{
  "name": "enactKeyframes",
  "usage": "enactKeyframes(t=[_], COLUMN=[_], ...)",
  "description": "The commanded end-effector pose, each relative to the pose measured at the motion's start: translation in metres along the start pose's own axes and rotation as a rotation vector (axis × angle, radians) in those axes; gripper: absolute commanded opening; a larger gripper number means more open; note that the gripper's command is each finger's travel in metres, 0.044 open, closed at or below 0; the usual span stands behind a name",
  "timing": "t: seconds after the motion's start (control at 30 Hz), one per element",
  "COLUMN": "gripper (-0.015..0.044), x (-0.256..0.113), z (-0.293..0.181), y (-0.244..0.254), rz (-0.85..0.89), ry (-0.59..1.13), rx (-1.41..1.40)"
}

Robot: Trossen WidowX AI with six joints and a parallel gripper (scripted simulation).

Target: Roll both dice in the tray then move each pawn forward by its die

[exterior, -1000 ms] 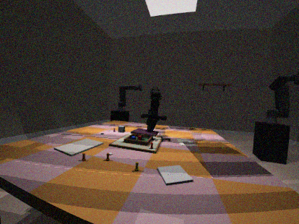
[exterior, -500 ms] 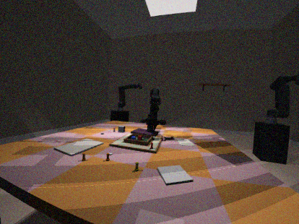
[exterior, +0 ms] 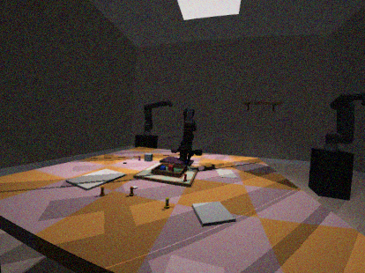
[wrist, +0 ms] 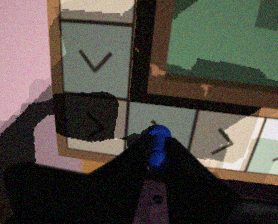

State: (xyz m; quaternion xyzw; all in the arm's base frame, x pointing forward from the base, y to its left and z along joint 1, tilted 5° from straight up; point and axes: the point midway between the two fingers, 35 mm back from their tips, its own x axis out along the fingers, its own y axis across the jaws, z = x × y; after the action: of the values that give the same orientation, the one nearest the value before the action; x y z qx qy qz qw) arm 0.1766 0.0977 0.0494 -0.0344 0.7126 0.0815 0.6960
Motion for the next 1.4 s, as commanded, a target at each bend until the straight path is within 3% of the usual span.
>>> enactKeyframes(t=[0.0,0.03,0.37,0.5,0.6,0.7,0.97,1.37], gripper=[0.0000,0.0000,0.0263,0.0368,0.0440,0.0440,0.0440,0.0440], x=[0.007,0.007,0.001,-0.038,-0.047,-0.053,-0.127,-0.122], z=[-0.002,-0.002,0.000,0.001,0.000,0.002,0.005,0.008], y=[0.000,0.000,0.000,0.000,0.000,-0.006,-0.068,-0.065], rz=[0.001,0.001,0.000,0.001,0.001,0.000,-0.006,-0.005], ry=[0.009,0.009,0.002,0.007,0.009,0.008,0.009,0.000], rx=[0.007,0.007,0.000,0.006,0.007,0.005,-0.016,0.001])
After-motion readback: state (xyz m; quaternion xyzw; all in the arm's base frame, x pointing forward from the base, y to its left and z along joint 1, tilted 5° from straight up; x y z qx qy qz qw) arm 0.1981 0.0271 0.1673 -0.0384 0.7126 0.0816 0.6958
